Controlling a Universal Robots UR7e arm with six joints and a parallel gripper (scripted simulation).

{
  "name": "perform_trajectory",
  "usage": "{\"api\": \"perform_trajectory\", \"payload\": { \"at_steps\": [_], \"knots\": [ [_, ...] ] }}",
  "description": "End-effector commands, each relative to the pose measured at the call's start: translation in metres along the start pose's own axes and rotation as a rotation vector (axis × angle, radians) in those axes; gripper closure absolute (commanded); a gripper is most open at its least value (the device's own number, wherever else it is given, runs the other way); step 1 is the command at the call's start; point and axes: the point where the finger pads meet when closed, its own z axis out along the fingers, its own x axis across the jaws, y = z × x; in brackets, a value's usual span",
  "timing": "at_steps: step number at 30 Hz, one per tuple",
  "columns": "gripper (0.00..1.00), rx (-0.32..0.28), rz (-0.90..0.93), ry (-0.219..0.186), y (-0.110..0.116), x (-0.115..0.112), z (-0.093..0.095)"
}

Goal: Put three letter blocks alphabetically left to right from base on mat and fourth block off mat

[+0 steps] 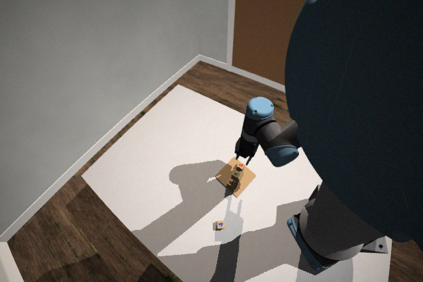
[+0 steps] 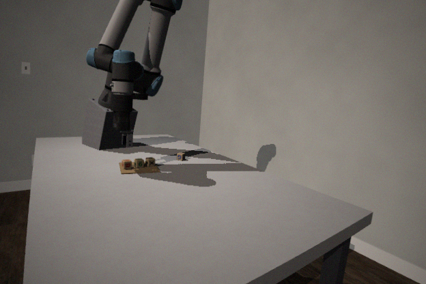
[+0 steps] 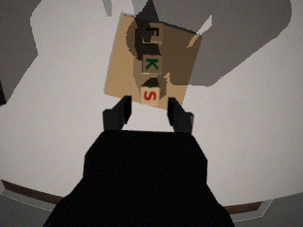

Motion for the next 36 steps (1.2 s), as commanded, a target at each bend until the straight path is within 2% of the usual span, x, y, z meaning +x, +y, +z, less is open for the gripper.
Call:
{"api": "perform_trajectory", "payload": {
  "at_steps": [1, 4, 5, 29, 36],
  "knots": [
    [0.13, 0.0, 0.0, 0.0, 0.0001, 0.0001, -0.004],
    [0.13, 0.0, 0.0, 0.0, 0.0001, 0.0001, -0.0042],
    [0.0, 0.0, 0.0, 0.0, 0.0001, 0.0001, -0.0042],
    [0.0, 0.0, 0.0, 0.0, 0.0001, 0.0001, -0.0045],
    [0.0, 0.0, 0.0, 0.0, 0.0001, 0.0001, -0.0114]
  ]
}}
